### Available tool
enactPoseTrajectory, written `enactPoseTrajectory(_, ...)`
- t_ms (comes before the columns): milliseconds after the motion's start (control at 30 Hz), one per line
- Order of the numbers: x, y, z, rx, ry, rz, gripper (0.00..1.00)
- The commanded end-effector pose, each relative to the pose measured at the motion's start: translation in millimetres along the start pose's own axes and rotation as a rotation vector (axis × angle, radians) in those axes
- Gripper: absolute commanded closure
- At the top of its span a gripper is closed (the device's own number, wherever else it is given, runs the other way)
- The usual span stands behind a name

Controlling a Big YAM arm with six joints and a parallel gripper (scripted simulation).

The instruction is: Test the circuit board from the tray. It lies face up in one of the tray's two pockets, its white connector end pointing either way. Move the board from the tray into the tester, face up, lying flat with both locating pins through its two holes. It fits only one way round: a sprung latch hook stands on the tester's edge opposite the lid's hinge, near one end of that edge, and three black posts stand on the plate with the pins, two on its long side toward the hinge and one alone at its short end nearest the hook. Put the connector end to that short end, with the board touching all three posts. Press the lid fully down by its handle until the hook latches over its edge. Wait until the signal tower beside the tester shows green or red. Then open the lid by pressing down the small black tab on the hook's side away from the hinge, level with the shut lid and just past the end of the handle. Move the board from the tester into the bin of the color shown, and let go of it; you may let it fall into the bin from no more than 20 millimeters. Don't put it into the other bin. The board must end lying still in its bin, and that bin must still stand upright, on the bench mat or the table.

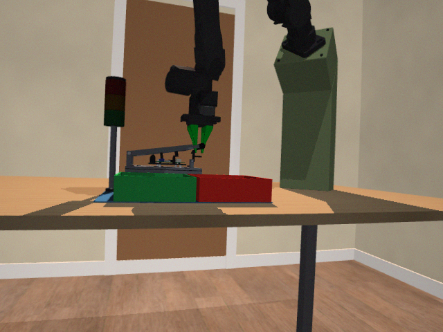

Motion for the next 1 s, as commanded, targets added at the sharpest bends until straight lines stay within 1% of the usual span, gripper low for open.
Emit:
enactPoseTrajectory(0, 2, 9.7, 5, 0.011, 0.002, -0.009, 1.0)
enactPoseTrajectory(333, 2, 19.9, 6, 0.011, 0.0, -0.008, 1.0)
enactPoseTrajectory(967, 2, 26.1, 7, 0.013, -0.002, -0.008, 1.0)
Point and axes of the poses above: the point where the finger pads meet when closed, its own y axis out along the fingers, its own z axis across the jaws, x = y × z, the point moved 1 cm from there along -y, back along the fingers, and after that the axes turned 15 degrees about y, right-handed, at the moved point
